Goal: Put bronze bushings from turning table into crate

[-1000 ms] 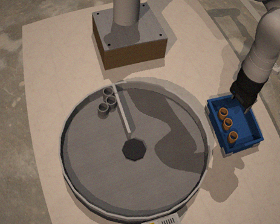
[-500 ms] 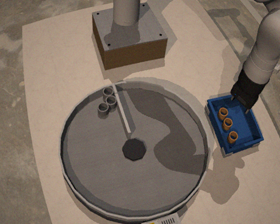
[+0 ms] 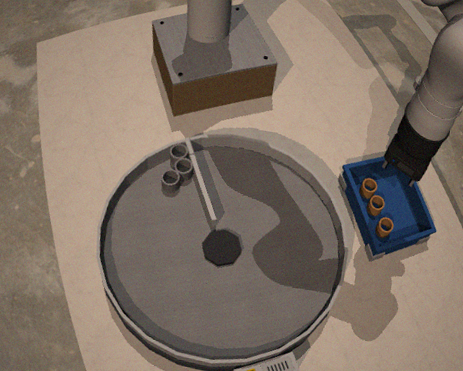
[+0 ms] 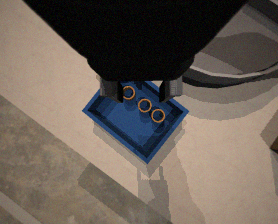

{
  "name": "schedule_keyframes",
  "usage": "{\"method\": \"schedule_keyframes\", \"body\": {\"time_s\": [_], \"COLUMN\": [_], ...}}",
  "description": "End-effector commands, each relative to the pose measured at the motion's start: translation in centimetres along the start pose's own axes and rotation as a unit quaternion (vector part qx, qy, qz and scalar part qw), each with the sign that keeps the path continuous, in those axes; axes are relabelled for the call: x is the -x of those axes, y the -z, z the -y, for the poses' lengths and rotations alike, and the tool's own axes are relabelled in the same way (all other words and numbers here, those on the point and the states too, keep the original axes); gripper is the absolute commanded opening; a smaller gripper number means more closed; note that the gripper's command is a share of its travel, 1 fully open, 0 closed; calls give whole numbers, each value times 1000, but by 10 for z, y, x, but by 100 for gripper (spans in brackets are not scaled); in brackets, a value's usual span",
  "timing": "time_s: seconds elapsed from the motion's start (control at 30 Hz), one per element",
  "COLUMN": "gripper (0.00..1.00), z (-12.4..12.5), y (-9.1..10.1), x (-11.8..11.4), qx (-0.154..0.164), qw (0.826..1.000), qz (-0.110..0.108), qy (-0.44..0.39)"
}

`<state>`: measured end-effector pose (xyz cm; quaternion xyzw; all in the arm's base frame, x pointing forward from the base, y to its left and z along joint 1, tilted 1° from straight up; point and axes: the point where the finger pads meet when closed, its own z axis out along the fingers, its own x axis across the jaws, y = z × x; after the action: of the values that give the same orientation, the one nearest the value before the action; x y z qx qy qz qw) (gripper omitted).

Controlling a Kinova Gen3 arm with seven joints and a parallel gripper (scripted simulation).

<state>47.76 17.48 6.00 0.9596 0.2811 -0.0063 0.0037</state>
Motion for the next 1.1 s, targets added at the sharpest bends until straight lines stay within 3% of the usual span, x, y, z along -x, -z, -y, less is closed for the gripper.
{"method": "schedule_keyframes", "body": {"time_s": [0.0, 0.13, 0.53, 0.7, 1.07], "gripper": [100, 100, 100, 100, 100], "z": [0, 1, 1, 2, 2], "y": [2, 4, 4, 7, 7], "x": [-1, -1, -1, -2, -2], "qx": [0, 0, 0, 1, 1], "qw": [1000, 993, 993, 972, 972], "qz": [-1, -1, -1, -1, -1], "qy": [24, 118, 118, 234, 234]}}
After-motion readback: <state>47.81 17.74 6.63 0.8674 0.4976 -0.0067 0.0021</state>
